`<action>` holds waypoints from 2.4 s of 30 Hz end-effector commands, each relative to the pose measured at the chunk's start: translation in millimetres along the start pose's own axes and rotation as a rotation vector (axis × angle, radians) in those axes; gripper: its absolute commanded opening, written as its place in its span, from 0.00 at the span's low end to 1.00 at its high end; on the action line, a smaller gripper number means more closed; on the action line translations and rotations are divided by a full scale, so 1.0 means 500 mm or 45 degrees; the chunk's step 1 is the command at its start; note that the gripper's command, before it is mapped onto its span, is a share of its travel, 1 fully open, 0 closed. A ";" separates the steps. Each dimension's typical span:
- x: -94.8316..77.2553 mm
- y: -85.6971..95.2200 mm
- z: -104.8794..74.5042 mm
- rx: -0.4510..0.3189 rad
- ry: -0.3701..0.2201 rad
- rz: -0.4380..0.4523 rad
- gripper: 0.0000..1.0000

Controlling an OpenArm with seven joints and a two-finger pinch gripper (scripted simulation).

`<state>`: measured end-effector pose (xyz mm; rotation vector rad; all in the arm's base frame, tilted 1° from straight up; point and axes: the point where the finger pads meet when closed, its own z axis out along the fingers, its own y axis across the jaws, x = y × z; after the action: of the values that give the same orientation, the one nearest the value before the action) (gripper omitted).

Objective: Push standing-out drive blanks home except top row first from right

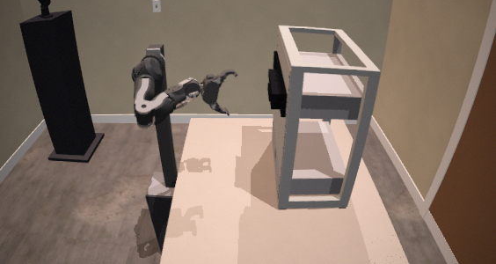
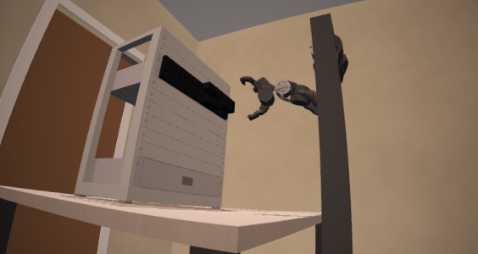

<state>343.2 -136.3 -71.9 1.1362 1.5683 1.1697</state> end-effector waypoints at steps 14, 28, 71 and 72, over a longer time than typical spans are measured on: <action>-0.084 0.058 -0.023 -0.200 -0.219 0.139 1.00; -0.112 0.071 -0.034 -0.256 -0.291 0.177 1.00; -0.134 0.077 -0.016 -0.256 -0.296 0.179 1.00; -0.134 0.077 -0.016 -0.256 -0.296 0.179 1.00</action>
<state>357.3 -199.9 -24.6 1.2181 1.1701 1.2048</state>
